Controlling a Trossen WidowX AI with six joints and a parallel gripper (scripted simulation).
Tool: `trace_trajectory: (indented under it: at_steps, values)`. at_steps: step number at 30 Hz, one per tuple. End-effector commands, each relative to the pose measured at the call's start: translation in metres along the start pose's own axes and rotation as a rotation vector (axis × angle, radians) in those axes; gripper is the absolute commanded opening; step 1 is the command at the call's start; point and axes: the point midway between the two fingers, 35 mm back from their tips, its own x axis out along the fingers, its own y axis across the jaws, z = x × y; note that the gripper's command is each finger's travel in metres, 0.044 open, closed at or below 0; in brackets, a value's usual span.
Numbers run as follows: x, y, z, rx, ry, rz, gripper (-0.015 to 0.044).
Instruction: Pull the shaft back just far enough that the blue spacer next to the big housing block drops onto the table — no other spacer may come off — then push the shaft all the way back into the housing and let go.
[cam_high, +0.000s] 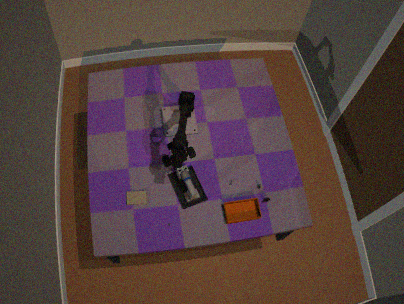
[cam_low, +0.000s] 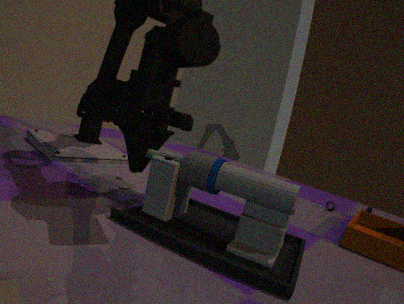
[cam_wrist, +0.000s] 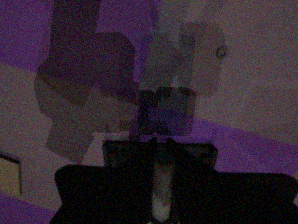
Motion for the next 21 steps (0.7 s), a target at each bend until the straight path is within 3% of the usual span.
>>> trace_trajectory:
  at_steps: [1,21]
  values:
    - [-0.0003,0.0003,0.0016,0.0,-0.002,0.002,0.0]
    - [-0.0003,0.0003,0.0041,0.0,-0.002,0.002,0.0]
